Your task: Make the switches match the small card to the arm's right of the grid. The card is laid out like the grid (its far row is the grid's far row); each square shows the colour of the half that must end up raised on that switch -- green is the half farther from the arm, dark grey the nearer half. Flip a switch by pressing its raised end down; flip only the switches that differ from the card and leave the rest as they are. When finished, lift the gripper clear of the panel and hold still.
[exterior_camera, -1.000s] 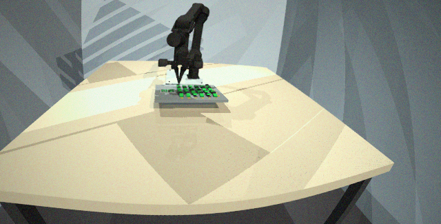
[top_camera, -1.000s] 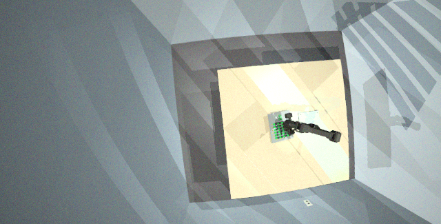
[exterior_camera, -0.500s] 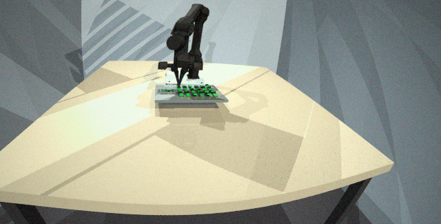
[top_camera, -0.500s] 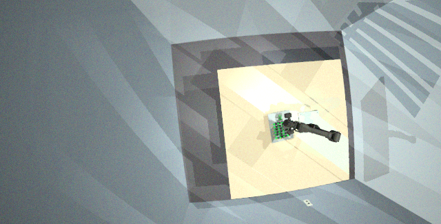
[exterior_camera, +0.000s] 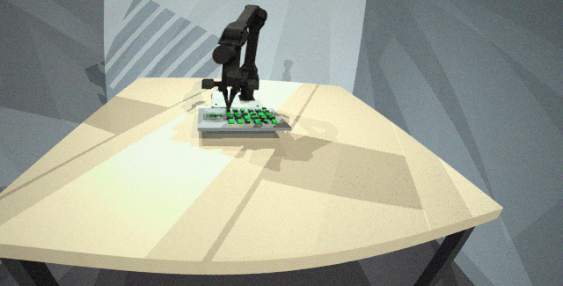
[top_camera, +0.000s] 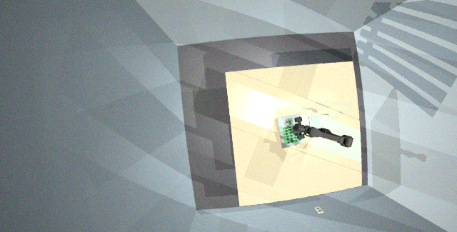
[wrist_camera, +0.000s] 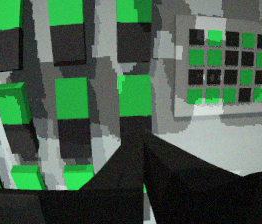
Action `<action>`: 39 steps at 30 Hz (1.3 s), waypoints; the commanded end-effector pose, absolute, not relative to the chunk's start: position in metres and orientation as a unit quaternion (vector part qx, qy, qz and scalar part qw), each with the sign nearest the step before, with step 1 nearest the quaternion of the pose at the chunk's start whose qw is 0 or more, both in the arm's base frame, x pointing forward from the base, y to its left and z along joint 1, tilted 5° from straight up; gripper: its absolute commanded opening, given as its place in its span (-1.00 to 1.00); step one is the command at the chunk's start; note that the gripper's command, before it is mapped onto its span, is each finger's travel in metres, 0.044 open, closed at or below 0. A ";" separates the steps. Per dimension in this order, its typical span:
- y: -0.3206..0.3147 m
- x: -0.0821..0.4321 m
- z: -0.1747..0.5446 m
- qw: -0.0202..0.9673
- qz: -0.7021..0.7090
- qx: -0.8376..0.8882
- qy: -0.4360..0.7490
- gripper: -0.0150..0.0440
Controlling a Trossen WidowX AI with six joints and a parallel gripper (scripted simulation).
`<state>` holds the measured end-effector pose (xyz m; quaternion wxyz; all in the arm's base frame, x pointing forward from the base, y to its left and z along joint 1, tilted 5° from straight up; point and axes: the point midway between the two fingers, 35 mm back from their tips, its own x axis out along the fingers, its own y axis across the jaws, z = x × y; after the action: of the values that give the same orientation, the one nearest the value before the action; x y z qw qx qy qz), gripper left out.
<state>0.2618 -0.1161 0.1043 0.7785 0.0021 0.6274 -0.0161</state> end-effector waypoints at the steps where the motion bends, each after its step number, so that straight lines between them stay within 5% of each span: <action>1: -0.115 0.262 0.103 0.779 -0.015 0.004 0.627 -0.49; 39: -0.116 0.263 0.098 0.779 -0.015 0.004 0.627 -0.49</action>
<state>0.2626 -0.1162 0.0997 0.7788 0.0017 0.6271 -0.0158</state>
